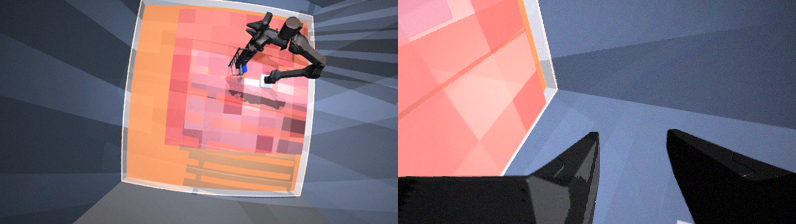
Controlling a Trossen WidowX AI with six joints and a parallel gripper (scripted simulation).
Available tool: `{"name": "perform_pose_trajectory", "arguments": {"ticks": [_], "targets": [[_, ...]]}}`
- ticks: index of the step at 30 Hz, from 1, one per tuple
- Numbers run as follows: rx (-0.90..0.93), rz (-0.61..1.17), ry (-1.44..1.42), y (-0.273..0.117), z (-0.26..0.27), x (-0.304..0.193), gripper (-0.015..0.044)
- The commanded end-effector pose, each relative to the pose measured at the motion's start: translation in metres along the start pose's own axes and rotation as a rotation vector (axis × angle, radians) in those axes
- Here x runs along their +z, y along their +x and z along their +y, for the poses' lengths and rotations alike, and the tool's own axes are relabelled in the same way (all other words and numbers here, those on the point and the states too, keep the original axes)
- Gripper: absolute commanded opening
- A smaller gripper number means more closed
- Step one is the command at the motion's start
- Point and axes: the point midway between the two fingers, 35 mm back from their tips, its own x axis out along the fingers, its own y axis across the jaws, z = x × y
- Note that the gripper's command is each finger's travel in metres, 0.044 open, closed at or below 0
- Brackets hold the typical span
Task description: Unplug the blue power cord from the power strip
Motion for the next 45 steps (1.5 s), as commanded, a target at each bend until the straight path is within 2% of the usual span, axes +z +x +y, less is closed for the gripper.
{"name": "perform_pose_trajectory", "arguments": {"ticks": [1,5,10,17,24,45], "targets": [[0.091,-0.124,-0.004,0.012,0.020,0.042,0.0160],[0.184,-0.236,-0.019,0.016,0.042,0.082,0.0160],[0.330,-0.295,-0.070,0.015,0.080,0.101,0.0160],[0.766,-0.396,-0.219,-0.012,0.182,0.121,0.0160],[1.223,-0.484,-0.385,-0.070,0.259,0.120,0.0160],[1.236,-0.486,-0.390,-0.065,0.260,0.112,0.0160]]}}
